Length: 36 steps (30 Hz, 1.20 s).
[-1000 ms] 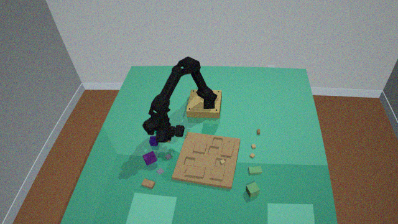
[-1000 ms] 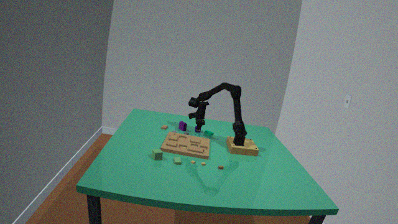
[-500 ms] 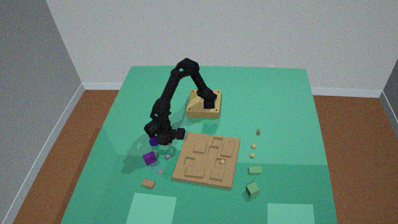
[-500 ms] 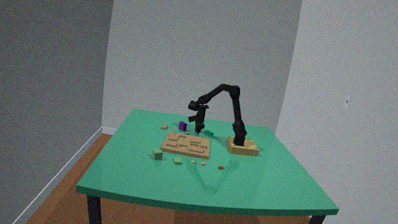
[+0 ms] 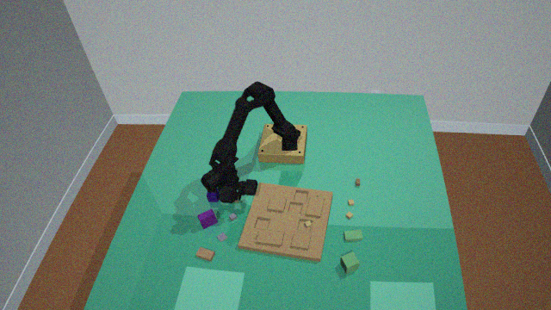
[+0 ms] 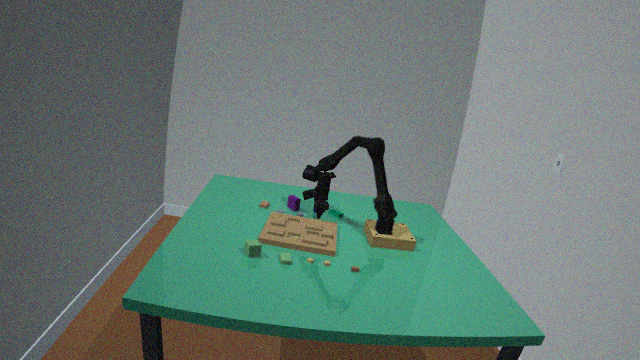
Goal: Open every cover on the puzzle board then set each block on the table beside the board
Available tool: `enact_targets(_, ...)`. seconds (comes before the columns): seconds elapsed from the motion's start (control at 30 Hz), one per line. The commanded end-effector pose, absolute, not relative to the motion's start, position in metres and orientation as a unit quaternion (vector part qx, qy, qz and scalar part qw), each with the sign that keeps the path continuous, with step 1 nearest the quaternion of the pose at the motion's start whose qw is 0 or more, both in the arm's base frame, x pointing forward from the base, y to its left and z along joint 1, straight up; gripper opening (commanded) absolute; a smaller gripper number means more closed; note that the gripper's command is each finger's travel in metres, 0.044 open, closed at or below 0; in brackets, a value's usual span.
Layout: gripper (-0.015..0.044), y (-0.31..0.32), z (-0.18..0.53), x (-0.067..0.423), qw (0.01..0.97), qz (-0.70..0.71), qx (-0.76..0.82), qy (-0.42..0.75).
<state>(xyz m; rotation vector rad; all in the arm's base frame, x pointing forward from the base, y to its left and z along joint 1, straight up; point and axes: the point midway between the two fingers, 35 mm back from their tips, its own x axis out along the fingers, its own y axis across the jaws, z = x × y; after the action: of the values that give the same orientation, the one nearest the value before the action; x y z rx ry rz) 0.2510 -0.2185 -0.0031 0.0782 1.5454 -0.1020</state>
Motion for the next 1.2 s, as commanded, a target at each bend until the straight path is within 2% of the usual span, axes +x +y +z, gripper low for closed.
enact_targets(0.0, 0.0238, -0.219, -0.003, 0.251, 0.714, -0.046, 0.035, 0.698)
enact_targets(0.27, 0.0440, -0.219, -0.001, 0.251, 0.714, -0.046, 0.035, 0.698)
enact_targets(1.1, 0.0440, -0.217, 0.074, 0.249, 0.713, -0.045, 0.034, 0.698)
enact_targets(1.17, 0.0387, -0.216, 0.074, 0.250, 0.714, -0.044, 0.033, 0.698)
